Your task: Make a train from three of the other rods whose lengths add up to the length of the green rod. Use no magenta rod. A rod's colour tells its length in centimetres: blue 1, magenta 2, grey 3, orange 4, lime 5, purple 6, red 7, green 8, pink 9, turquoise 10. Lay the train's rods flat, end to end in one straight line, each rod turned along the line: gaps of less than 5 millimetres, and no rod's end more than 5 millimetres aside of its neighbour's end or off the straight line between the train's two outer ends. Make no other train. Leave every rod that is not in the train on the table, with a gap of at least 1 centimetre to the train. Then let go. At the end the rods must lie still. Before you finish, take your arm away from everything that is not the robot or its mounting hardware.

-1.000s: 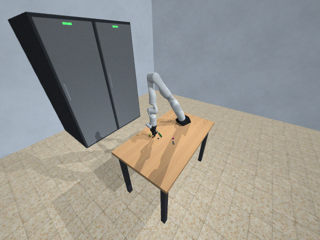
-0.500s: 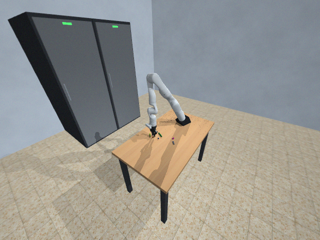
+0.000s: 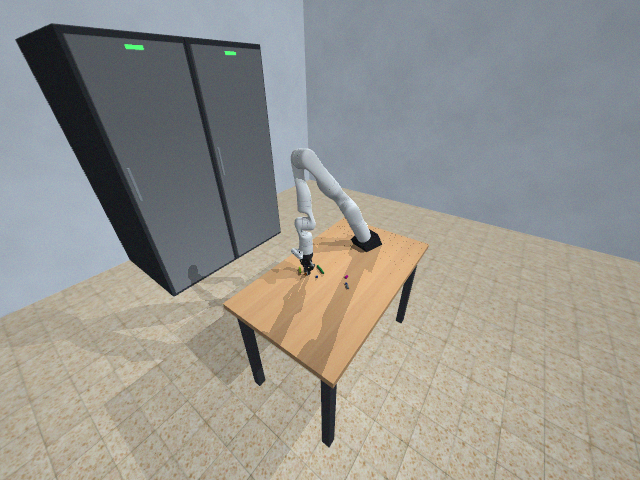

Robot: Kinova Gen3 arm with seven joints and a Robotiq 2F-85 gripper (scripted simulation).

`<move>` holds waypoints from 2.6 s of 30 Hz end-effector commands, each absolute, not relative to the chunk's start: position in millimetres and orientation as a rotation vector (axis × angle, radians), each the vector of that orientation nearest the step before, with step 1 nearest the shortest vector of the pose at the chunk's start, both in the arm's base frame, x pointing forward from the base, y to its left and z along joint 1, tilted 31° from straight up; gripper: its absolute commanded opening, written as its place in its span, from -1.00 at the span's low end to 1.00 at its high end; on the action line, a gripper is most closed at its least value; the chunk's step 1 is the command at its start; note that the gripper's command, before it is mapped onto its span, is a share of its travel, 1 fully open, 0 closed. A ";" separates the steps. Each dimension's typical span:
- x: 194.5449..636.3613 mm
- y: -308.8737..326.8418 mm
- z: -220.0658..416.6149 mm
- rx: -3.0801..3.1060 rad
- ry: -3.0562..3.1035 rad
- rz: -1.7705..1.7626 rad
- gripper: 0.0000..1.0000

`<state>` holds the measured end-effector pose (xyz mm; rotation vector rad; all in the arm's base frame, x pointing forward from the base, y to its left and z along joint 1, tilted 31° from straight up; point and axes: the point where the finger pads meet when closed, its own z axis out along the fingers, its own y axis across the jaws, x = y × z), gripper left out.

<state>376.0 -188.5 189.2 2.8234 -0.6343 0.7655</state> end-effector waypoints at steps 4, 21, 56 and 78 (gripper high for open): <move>377.1 -185.1 186.6 2.829 -0.635 0.769 -0.52; 377.2 -185.2 186.7 2.829 -0.635 0.769 -0.52; 377.3 -185.2 186.7 2.829 -0.635 0.769 -0.91; 377.2 -185.2 186.9 2.829 -0.635 0.769 -0.91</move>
